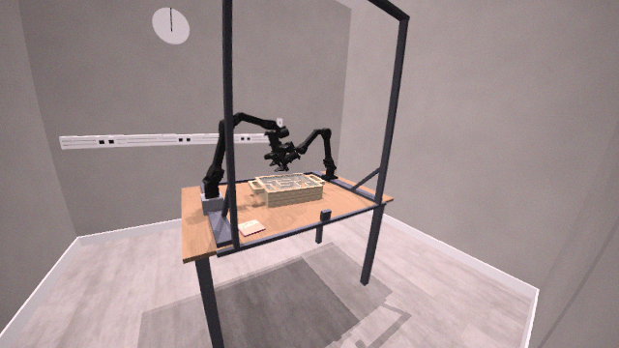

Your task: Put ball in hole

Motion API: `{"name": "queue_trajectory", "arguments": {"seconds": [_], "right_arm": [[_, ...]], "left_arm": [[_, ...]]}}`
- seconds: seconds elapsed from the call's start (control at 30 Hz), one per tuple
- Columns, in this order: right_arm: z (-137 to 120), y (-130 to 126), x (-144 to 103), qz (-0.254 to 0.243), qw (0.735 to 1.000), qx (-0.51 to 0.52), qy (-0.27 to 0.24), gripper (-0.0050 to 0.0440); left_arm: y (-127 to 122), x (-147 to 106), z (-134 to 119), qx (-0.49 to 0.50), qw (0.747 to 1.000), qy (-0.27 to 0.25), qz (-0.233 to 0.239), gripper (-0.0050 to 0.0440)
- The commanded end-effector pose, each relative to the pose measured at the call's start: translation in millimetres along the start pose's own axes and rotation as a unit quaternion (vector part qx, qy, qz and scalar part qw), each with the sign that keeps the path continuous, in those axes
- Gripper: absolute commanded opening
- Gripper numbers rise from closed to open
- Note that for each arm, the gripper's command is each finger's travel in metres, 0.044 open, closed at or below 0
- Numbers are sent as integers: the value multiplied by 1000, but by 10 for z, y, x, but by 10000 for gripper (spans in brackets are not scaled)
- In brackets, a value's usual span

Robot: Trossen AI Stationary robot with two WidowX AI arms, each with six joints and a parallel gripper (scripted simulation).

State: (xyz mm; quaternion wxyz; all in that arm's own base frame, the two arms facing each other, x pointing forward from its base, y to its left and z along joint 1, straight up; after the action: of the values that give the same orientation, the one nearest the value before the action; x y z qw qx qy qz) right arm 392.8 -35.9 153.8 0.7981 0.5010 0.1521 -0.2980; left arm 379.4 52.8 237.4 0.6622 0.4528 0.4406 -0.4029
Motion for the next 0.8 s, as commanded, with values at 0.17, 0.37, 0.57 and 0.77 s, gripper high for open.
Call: {"name": "queue_trajectory", "arguments": {"seconds": [0.17, 0.37, 0.57, 0.77], "right_arm": [[38, 66, -38, 11, 1000, 3, -4, 400], [38, 66, -38, 11, 1000, 3, -4, 171], [38, 66, -38, 11, 1000, 3, -4, 171], [38, 66, -38, 11, 1000, 3, -4, 171]], "left_arm": [[10, -91, 18, 2, 1000, -2, 13, 171], [10, -91, 18, 2, 1000, -2, 13, 171], [10, -91, 18, 2, 1000, -2, 13, 171], [10, -91, 18, 2, 1000, -2, 13, 171]]}}
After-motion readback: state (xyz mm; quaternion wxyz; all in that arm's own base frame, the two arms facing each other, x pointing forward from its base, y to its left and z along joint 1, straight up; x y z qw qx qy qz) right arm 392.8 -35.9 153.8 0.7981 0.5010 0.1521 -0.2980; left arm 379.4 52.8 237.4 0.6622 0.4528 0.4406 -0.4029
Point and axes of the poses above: on each arm, the point midway between the two fingers, 35 mm back from their tips, its own x axis out along the fingers, its own y axis across the jaws, z = x × y, the point moved 9 cm from there along -x, back along the fingers, and after that the axes turned 9 degrees about x, right-handed, at the moved point
